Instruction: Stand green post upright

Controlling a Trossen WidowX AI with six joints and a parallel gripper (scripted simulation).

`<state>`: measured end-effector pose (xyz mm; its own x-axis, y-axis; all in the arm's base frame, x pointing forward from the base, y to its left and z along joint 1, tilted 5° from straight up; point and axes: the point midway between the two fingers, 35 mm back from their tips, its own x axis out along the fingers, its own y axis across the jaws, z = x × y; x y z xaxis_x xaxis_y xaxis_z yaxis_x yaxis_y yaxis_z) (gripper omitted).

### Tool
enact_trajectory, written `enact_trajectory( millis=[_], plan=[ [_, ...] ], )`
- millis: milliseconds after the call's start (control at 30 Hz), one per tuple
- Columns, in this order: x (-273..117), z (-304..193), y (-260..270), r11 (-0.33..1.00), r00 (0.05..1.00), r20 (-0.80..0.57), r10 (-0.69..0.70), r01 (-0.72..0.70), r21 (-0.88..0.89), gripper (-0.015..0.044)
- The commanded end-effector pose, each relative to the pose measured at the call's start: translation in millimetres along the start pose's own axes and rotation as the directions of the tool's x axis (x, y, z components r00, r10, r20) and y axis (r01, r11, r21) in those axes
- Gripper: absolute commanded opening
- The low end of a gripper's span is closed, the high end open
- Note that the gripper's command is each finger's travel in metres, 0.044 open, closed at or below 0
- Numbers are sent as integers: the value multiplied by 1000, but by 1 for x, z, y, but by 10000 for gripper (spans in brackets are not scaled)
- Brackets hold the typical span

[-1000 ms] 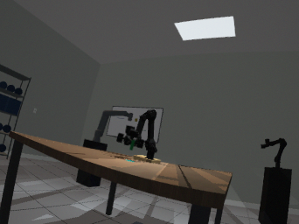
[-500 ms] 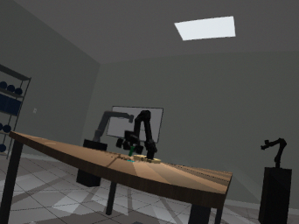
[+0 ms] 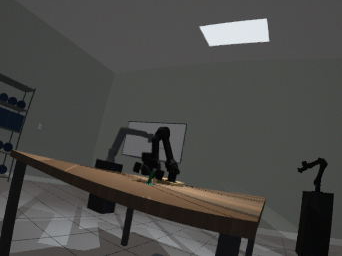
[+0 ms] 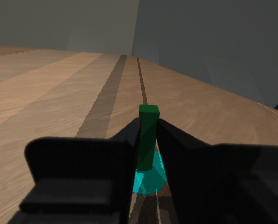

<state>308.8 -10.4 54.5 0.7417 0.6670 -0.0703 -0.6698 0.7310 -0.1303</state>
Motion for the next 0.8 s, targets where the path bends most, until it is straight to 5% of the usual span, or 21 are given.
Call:
enact_trajectory(
  millis=[0, 100, 567, 767],
  plan=[
    [0, -3, 1, 1000, 1000, -4, -2, 2, 0, 23],
    [0, -3, 1, 1000, 1000, -4, -2, 2, 0, 23],
    [0, -3, 1, 1000, 1000, -4, -2, 2, 0, 390],
    [-2, 14, -5, 1000, 1000, 11, -9, 9, 26, 400]
  ],
)
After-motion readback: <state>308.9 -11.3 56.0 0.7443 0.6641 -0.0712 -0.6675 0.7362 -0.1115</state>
